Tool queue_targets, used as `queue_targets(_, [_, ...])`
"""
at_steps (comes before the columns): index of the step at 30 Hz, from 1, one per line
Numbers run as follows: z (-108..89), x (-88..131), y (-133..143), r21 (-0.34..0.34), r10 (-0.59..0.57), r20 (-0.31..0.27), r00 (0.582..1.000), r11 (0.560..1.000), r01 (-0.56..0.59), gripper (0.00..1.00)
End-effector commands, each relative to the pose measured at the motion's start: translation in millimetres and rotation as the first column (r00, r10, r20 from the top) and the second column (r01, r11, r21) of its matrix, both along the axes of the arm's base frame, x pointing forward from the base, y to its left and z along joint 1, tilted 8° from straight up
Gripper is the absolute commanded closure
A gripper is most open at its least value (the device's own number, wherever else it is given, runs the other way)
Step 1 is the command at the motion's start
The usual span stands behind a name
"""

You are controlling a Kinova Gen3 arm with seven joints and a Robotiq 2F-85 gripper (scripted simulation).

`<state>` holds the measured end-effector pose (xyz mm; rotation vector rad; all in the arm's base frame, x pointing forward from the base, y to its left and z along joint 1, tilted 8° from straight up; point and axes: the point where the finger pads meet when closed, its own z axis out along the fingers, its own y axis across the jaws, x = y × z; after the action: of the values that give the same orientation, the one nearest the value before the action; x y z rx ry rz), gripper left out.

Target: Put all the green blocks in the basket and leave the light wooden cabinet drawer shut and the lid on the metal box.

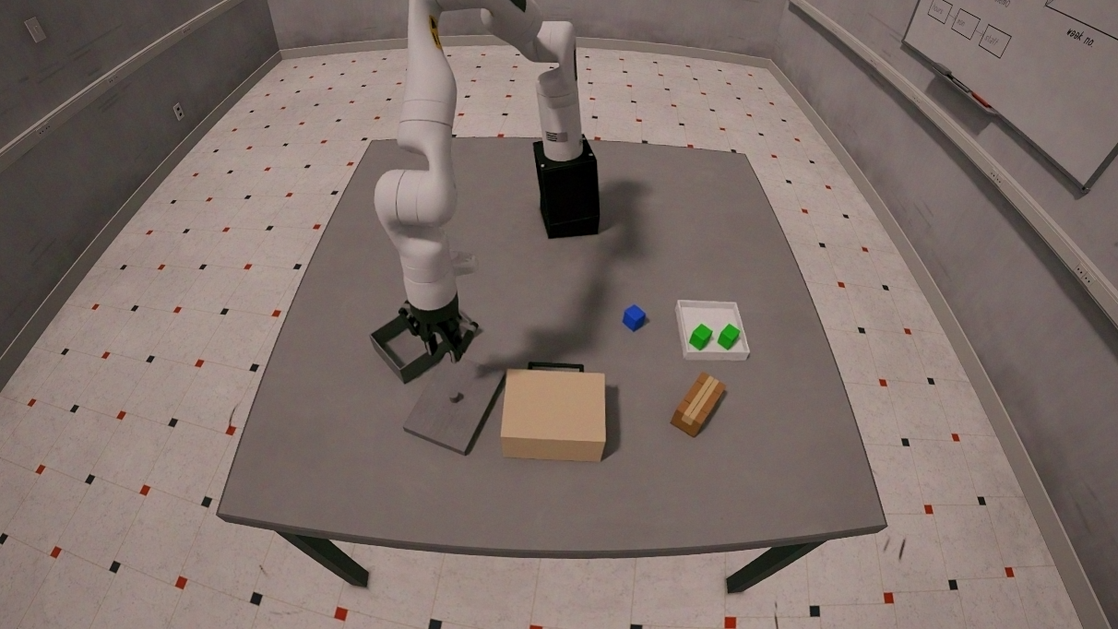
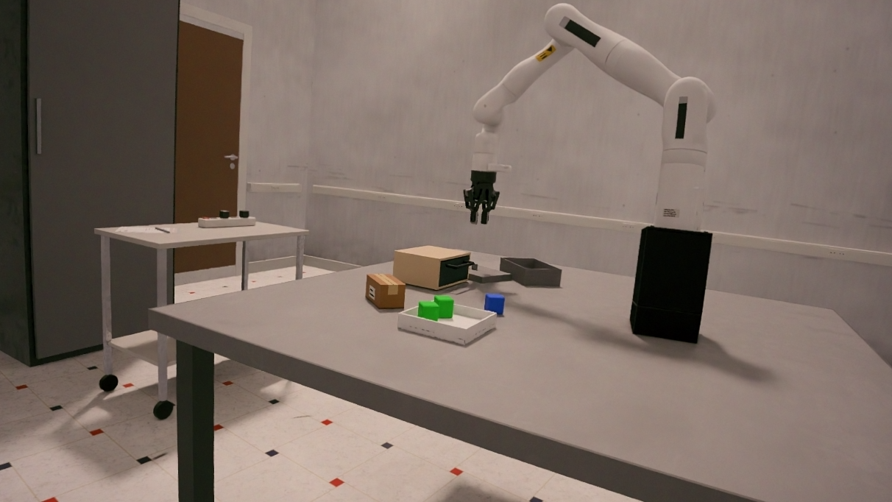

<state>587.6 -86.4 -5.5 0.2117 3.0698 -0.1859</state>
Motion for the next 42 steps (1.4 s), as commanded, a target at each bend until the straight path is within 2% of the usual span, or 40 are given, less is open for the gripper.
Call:
queue_targets(1, [-7.8, 1.3, -1.0, 0.000, 0.000, 0.002, 1.000, 1.000, 0.000, 0.52])
queue_targets(27, [-88.8, 5.9, -11.2, 0.000, 0.000, 0.002, 1.000, 1.000, 0.000, 0.52])
queue_targets(42, [-104.8, 6.8, -13.3, 0.000, 0.000, 0.002, 1.000, 1.000, 0.000, 0.52])
